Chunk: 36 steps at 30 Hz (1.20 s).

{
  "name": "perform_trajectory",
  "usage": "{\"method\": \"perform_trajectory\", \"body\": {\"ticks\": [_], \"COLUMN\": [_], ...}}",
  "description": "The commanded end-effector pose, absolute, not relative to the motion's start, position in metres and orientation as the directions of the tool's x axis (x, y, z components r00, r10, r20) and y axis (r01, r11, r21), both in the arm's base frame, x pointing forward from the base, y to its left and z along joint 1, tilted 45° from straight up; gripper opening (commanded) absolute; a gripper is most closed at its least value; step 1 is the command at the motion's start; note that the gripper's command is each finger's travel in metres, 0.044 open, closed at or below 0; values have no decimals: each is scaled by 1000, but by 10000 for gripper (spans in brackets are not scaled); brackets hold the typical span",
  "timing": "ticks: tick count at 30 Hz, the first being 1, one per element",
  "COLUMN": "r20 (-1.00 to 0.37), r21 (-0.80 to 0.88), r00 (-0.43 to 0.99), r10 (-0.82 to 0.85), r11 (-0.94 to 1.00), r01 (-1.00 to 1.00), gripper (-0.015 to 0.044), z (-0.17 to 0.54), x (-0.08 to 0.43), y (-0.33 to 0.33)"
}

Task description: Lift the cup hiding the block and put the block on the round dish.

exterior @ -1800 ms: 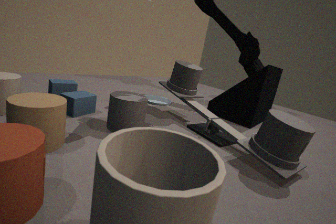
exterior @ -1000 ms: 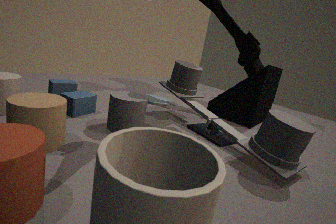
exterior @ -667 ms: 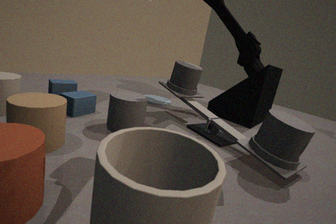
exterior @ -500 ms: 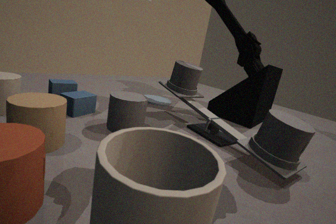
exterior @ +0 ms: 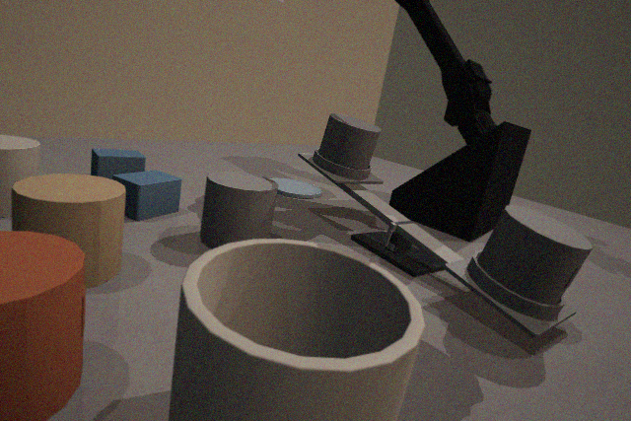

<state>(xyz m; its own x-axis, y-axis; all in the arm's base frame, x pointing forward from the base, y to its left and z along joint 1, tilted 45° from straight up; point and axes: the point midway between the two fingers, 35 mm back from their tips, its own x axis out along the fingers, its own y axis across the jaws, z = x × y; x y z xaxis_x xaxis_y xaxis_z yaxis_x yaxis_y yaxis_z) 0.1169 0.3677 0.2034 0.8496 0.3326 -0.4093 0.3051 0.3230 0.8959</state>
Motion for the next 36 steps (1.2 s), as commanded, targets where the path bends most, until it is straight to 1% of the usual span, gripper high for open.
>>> {"method": "perform_trajectory", "body": {"ticks": [1,10,20,28,36], "r20": [-441,-486,-511,-510,-490], "r21": [843,669,394,132,-142], "r00": [856,864,859,845,822], "r10": [271,132,-30,-162,-291], "r11": [454,692,880,956,957], "r01": [290,271,265,263,254], "gripper": [440,440,440,440,440], "z": [182,146,114,94,80], "x": [125,140,154,162,167], "y": [355,324,284,249,213]}}
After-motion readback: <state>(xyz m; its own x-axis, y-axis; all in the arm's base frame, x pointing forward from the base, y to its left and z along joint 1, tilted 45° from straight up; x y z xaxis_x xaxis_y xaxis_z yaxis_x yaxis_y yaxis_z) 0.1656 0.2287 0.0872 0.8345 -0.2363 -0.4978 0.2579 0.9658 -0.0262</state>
